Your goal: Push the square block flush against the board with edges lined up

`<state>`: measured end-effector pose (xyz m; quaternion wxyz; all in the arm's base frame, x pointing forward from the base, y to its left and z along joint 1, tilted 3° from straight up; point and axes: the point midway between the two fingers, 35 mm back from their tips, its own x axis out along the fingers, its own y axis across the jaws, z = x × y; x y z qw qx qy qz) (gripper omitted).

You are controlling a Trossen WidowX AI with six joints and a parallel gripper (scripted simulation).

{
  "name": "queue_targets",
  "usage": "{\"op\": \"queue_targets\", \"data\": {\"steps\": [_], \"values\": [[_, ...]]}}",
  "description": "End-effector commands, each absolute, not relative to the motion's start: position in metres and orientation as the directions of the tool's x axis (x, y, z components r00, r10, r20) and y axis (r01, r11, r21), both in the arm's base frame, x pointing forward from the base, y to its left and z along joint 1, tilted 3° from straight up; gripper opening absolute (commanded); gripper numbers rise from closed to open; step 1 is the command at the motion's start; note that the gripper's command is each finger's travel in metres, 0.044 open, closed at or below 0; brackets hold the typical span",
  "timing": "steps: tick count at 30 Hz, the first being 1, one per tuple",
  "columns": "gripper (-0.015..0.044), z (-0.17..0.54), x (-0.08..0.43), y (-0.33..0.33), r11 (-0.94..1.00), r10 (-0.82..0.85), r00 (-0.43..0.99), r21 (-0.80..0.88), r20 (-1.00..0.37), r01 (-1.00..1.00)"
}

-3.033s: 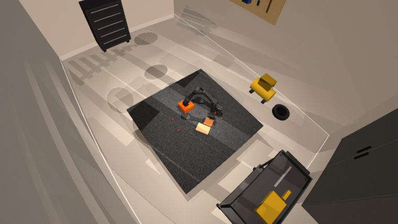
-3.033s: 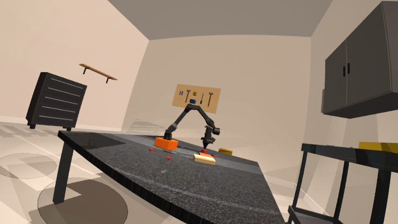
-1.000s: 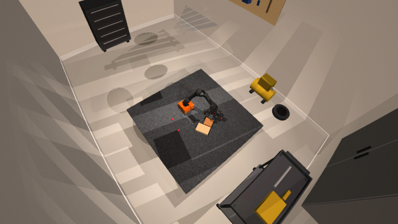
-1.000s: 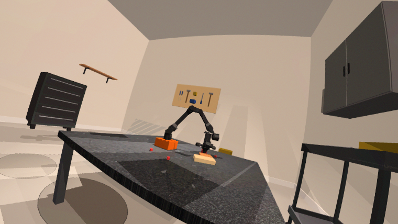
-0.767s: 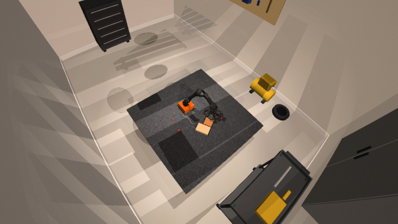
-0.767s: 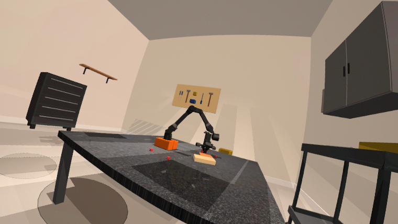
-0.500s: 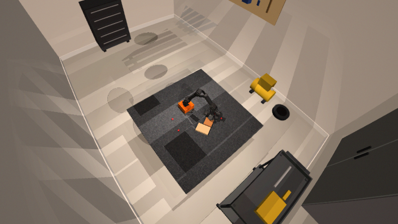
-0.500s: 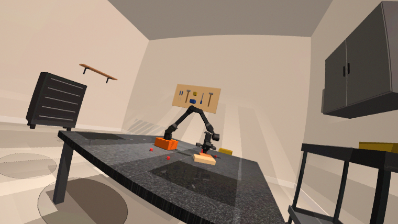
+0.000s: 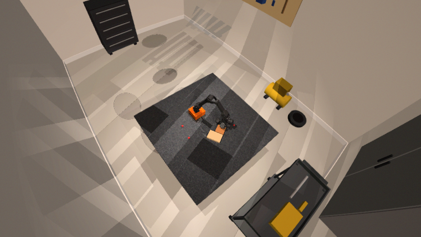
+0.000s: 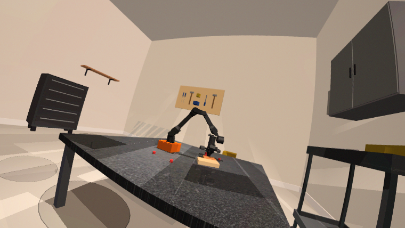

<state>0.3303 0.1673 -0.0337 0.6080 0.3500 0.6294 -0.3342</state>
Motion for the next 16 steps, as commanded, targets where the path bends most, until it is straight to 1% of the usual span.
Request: {"op": "queue_targets", "data": {"steps": [1, 7, 16], "values": [[0.0, -0.034, 0.335, 0.16, 0.53, 0.029, -0.014, 0.003, -0.999, 0.848], [0.0, -0.034, 0.338, 0.155, 0.53, 0.028, -0.014, 0.003, -1.0, 0.848], [0.0, -0.034, 0.332, 0.166, 0.53, 0.029, -0.014, 0.003, -0.999, 0.848]]}}
